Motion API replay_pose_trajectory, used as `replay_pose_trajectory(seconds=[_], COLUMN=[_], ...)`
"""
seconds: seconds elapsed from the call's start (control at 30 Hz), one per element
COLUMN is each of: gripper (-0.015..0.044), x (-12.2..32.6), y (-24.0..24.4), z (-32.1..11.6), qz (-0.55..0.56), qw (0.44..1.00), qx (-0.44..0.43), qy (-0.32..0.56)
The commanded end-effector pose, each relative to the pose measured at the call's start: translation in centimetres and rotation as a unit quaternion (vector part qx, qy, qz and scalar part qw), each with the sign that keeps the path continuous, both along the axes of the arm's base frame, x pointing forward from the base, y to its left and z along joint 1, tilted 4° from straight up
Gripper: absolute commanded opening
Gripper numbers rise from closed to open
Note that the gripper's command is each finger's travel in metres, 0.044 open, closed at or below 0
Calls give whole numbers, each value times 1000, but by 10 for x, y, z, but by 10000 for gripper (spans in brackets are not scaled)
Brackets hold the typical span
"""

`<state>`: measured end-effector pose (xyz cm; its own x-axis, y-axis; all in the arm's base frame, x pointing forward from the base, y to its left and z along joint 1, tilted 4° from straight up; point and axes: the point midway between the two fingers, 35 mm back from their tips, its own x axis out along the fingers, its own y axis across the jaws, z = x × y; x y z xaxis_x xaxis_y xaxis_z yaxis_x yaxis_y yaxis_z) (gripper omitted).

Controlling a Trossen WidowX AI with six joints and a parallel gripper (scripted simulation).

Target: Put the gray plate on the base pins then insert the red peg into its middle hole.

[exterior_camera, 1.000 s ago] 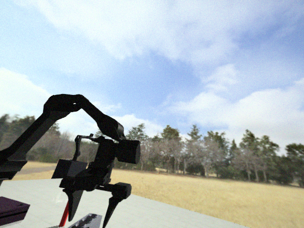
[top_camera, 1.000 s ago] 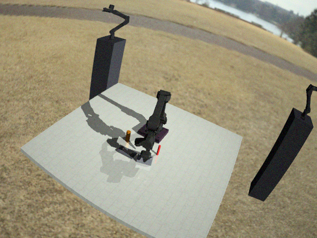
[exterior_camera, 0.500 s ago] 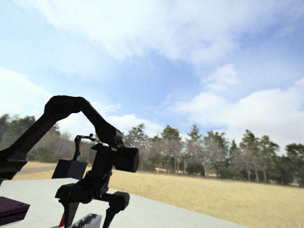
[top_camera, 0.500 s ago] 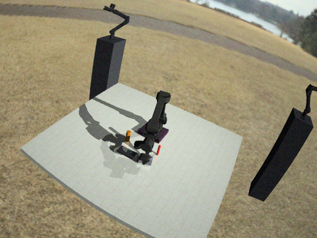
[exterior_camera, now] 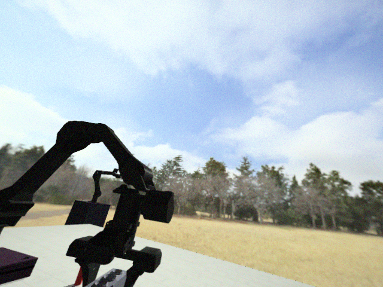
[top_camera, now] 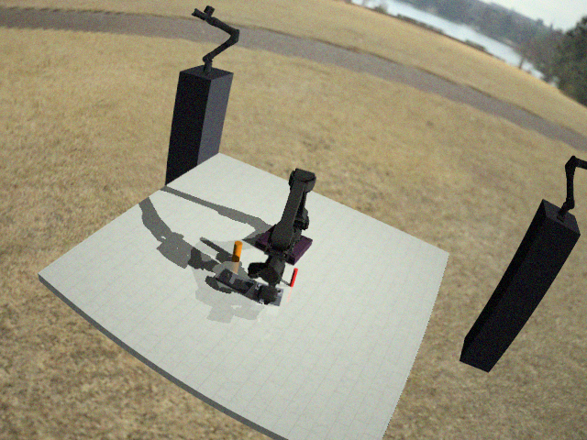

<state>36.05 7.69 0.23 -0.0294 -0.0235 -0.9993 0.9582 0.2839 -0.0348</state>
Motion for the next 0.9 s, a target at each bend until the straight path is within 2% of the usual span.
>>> replay_pose_trajectory(seconds=[0.0,0.1,0.6,0.87], gripper=[177,99,0,0], x=[1,1,1,4], y=[-1,-1,-1,1], z=[0,0,0,16], qz=[2,2,2,2], qw=[1000,1000,1000,1000], qx=[-2,-2,-2,-2], qy=[-1,-1,-1,-1])
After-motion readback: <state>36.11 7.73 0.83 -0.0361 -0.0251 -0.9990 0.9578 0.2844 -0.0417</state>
